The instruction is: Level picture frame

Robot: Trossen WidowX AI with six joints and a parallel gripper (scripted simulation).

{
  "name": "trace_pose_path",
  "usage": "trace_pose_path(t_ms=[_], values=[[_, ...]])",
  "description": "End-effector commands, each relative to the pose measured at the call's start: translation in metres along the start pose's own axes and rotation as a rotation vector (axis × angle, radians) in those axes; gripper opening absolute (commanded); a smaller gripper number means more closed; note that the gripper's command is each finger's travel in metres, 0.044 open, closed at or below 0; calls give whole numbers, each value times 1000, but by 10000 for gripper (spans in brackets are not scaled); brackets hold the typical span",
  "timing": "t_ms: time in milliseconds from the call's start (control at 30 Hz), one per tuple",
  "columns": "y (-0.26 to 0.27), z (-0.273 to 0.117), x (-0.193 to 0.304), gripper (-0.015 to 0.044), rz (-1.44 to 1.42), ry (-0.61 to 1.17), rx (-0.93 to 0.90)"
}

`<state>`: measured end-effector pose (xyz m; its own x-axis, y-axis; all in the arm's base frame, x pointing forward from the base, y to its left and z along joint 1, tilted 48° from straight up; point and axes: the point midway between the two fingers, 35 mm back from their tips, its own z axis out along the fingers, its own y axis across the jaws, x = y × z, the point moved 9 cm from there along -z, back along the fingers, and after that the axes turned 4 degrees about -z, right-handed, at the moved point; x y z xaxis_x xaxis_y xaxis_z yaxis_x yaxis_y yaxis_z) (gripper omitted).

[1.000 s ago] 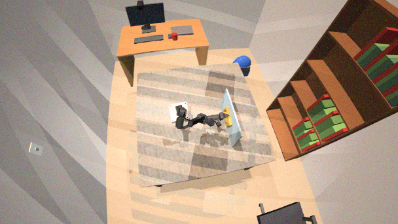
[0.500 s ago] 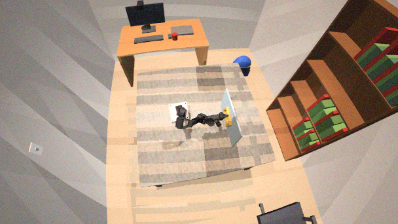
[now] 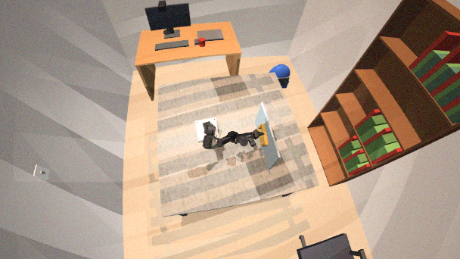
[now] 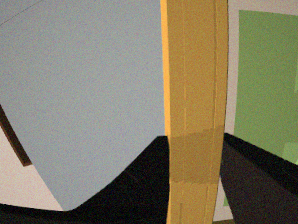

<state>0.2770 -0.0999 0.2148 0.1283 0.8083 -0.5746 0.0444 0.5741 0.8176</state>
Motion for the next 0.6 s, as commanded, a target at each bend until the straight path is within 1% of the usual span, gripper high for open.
trace_pose_path(t_ms=[0, 567], values=[[2, 0, 0, 0, -1, -1, -1], [4, 0, 0, 0, -1, -1, -1]])
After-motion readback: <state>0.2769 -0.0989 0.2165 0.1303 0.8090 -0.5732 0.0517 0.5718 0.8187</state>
